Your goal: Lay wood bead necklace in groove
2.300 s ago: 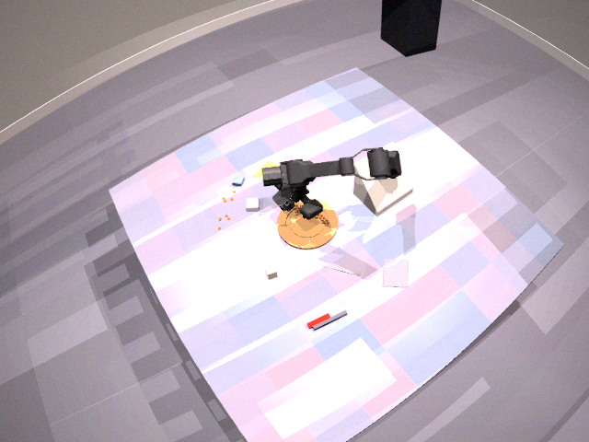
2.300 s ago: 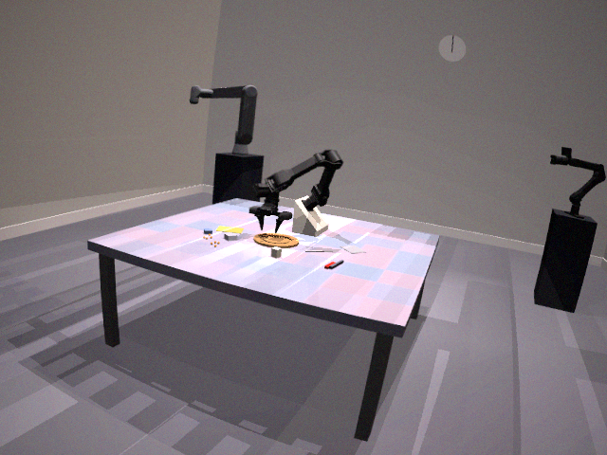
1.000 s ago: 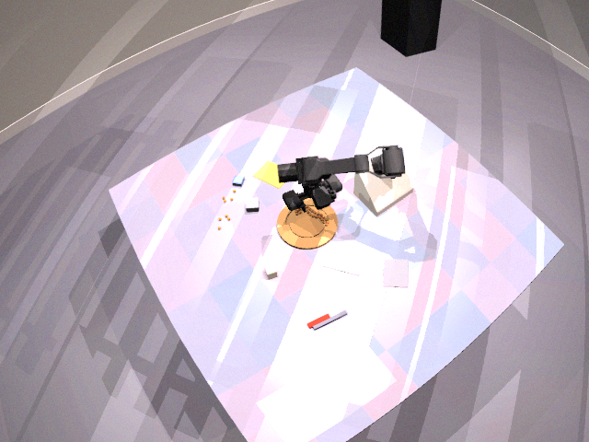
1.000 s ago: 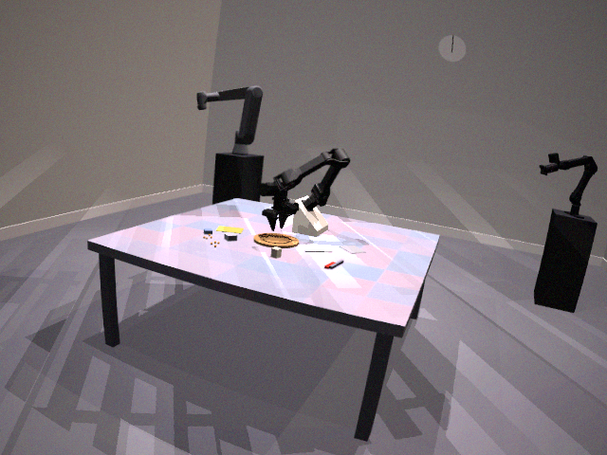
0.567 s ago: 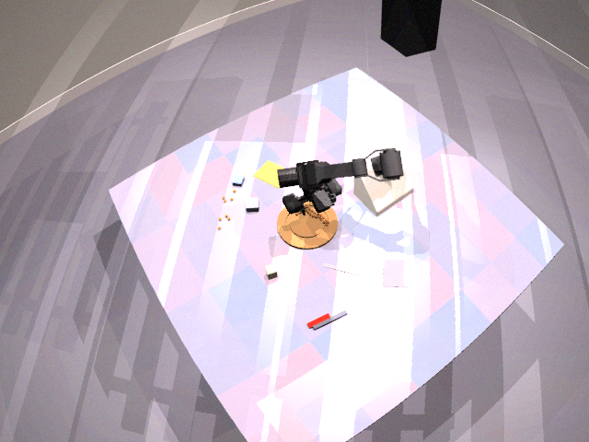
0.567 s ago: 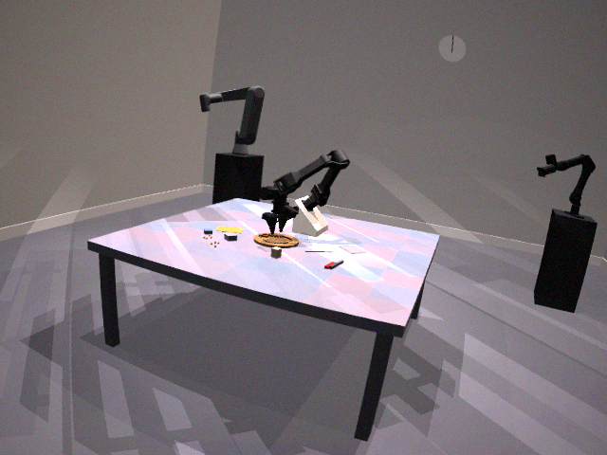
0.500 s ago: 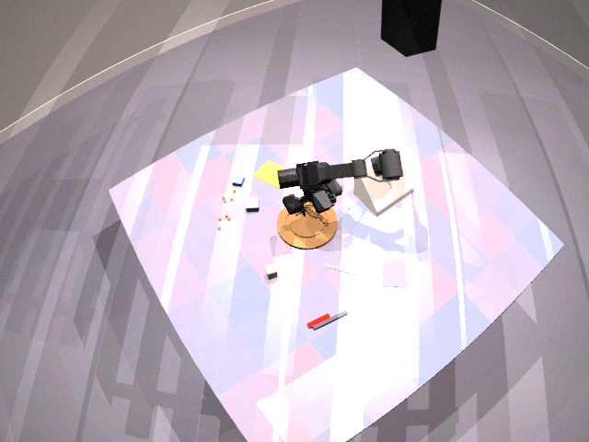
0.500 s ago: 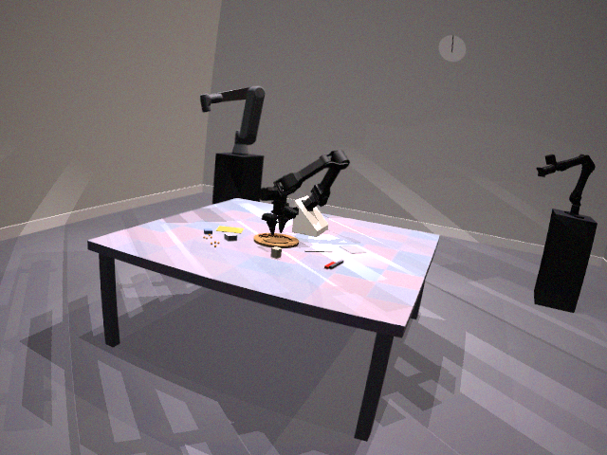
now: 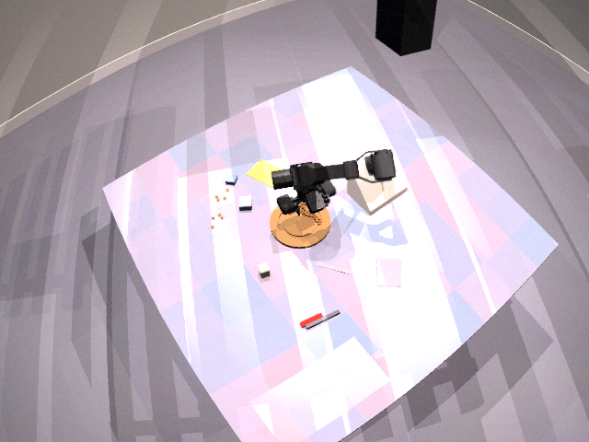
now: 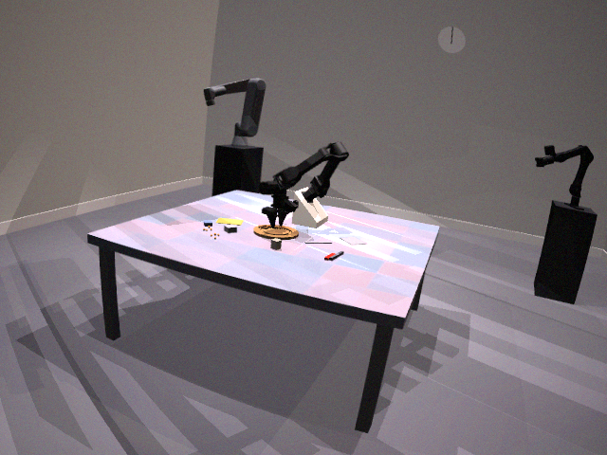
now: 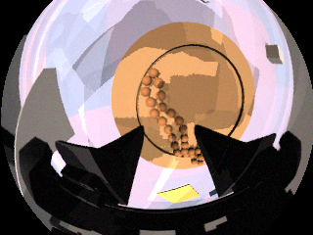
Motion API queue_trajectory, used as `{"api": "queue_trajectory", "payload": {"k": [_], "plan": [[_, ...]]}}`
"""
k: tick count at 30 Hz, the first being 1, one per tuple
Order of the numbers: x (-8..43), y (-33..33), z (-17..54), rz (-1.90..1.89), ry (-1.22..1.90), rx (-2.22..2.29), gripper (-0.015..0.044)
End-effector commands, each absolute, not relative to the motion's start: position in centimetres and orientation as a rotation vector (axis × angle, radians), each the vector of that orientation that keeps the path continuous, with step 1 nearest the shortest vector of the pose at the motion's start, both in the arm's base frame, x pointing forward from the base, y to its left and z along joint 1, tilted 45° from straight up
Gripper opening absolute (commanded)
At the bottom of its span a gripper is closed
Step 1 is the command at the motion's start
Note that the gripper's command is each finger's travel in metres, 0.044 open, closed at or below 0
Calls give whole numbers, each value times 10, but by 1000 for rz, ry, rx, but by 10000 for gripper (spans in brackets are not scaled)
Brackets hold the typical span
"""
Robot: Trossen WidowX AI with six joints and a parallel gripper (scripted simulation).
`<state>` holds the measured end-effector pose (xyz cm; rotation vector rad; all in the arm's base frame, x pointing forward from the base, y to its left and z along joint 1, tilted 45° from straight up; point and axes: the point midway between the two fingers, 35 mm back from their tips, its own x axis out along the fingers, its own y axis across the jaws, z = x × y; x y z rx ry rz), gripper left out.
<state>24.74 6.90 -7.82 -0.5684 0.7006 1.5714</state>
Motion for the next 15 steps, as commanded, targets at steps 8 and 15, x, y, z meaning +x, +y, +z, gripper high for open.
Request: {"api": "queue_trajectory", "payload": {"k": [8, 15], "plan": [[248, 69, -78, 1571, 700, -569, 0], [248, 69, -78, 1571, 700, -569, 0]]}}
